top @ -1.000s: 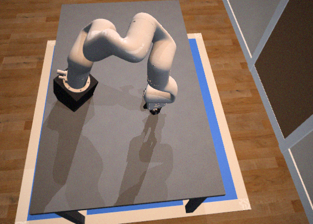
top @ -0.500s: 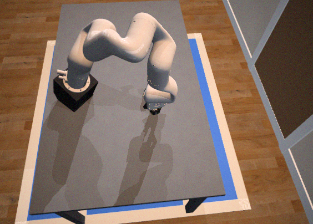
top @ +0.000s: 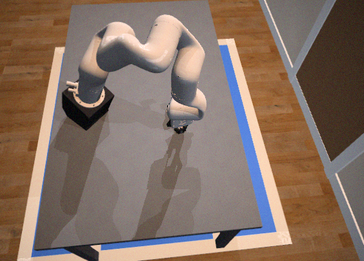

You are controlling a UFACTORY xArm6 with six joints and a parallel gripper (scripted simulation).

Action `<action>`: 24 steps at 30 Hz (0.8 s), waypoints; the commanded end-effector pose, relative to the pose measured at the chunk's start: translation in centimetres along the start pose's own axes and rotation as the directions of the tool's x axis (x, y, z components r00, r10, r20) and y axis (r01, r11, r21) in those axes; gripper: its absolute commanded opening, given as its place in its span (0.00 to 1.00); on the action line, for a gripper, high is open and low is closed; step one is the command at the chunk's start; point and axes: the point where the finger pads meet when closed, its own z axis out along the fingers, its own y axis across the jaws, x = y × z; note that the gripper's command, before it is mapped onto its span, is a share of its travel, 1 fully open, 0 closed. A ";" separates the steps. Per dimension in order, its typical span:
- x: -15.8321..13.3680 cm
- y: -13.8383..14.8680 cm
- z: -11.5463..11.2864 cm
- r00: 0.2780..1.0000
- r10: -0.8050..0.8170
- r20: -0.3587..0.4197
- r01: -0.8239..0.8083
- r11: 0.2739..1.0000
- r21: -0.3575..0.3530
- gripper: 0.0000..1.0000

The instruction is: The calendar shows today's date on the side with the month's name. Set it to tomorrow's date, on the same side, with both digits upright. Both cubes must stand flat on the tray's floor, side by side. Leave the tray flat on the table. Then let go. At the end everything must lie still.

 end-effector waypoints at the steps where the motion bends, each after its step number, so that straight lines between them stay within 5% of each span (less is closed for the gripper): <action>1: 0.0 0.1 -0.1 1.000 0.000 0.000 0.000 1.000 -0.002 0.29; 7: 0.0 0.1 -0.1 1.000 0.000 0.000 0.000 1.000 -0.002 0.29; 24: 0.0 0.1 -0.1 1.000 0.000 0.000 0.000 1.000 -0.002 0.49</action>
